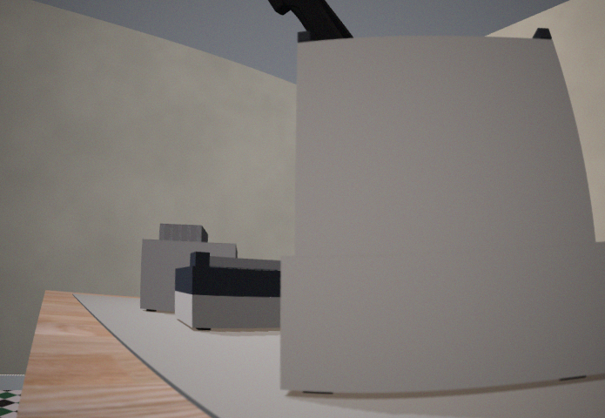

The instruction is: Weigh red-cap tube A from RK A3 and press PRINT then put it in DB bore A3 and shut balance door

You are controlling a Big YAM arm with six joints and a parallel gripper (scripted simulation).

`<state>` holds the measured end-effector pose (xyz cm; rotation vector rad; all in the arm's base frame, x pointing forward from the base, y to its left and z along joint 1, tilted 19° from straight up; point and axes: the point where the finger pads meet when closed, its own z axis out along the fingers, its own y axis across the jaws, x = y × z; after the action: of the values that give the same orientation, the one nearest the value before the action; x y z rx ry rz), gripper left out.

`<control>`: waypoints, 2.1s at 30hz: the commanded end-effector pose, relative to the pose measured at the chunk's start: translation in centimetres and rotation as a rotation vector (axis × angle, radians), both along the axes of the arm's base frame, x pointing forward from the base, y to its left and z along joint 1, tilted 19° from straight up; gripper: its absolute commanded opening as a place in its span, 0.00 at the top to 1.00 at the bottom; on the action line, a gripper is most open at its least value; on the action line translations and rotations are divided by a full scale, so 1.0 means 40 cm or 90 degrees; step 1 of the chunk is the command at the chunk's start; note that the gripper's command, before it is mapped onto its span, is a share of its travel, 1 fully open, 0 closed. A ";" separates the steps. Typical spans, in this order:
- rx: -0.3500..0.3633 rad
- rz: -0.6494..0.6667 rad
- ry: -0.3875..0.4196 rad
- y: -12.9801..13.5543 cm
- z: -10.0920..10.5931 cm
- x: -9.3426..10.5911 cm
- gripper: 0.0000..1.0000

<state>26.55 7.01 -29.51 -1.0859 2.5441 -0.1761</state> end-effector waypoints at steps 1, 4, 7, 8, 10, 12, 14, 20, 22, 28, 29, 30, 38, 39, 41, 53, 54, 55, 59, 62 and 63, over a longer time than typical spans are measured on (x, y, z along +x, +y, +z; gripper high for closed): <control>0.001 0.001 -0.001 0.000 0.005 -0.002 1.00; 0.001 0.001 -0.001 0.000 0.005 -0.002 1.00; 0.001 0.001 -0.001 0.000 0.005 -0.002 1.00; 0.001 -0.001 -0.004 -0.005 -0.007 0.008 1.00; -0.001 -0.001 0.000 -0.008 -0.014 0.004 1.00; -0.001 -0.001 0.000 -0.008 -0.014 0.004 1.00; -0.001 -0.002 0.001 -0.007 -0.017 0.004 1.00; -0.002 -0.001 0.003 -0.008 -0.027 0.006 1.00; -0.002 -0.001 0.004 -0.008 -0.031 0.006 1.00; -0.003 -0.001 0.006 -0.009 -0.039 0.007 1.00; -0.003 -0.001 0.006 -0.009 -0.039 0.007 1.00; -0.001 -0.001 0.001 -0.005 -0.035 0.016 1.00; -0.003 -0.001 0.008 -0.008 -0.054 0.011 1.00; -0.003 -0.001 0.007 -0.009 -0.055 0.012 1.00; -0.003 -0.002 0.007 -0.009 -0.058 0.014 1.00; -0.003 -0.002 0.008 -0.009 -0.074 0.019 1.00; -0.004 -0.002 0.008 -0.010 -0.076 0.019 1.00; -0.004 -0.002 0.009 -0.010 -0.078 0.019 1.00; -0.004 -0.002 0.009 -0.010 -0.084 0.022 1.00; -0.004 -0.002 0.010 -0.010 -0.087 0.022 1.00; -0.004 -0.002 0.010 -0.010 -0.087 0.022 1.00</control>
<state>27.61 7.10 -32.01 -1.0867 2.5427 -0.1753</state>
